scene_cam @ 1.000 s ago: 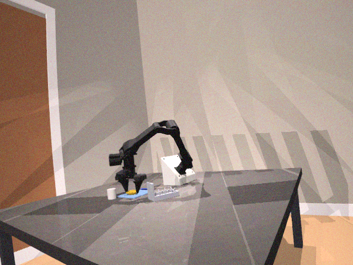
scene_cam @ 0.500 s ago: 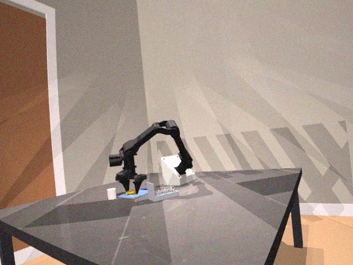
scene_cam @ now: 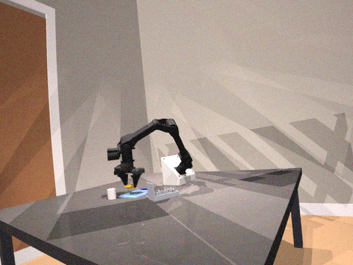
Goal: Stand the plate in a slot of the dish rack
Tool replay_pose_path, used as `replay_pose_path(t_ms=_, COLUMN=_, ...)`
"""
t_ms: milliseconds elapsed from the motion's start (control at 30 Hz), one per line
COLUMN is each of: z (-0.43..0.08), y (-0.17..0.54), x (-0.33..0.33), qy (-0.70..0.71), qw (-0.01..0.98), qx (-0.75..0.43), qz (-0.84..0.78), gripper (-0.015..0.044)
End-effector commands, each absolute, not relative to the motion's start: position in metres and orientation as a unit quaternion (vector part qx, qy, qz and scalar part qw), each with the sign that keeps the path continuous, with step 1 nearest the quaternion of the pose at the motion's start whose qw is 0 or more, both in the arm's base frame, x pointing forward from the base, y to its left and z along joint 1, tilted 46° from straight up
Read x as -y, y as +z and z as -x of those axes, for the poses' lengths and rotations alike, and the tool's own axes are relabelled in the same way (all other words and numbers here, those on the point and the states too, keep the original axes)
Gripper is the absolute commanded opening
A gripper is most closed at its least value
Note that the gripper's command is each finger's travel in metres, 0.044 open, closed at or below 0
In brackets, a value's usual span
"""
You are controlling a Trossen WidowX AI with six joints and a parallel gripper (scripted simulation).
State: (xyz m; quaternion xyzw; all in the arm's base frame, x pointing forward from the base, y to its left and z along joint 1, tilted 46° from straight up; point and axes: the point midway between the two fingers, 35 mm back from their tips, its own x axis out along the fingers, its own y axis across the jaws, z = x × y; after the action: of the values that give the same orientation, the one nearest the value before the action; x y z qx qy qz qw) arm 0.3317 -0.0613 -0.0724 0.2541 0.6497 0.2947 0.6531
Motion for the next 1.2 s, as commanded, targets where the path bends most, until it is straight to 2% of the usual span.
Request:
replay_pose_path(t_ms=0, z=-0.336, y=-0.057, x=0.078, qy=0.295, qw=0.657, qx=-0.648, qz=-0.248, gripper=0.0000)
replay_pose_path(t_ms=700, z=-0.337, y=0.002, x=0.140, qy=0.296, qw=0.656, qx=-0.648, qz=-0.248, gripper=0.0000)
replay_pose_path(t_ms=1167, z=-0.336, y=0.052, x=0.104, qy=0.156, qw=0.598, qx=-0.695, qz=-0.369, gripper=0.0000)
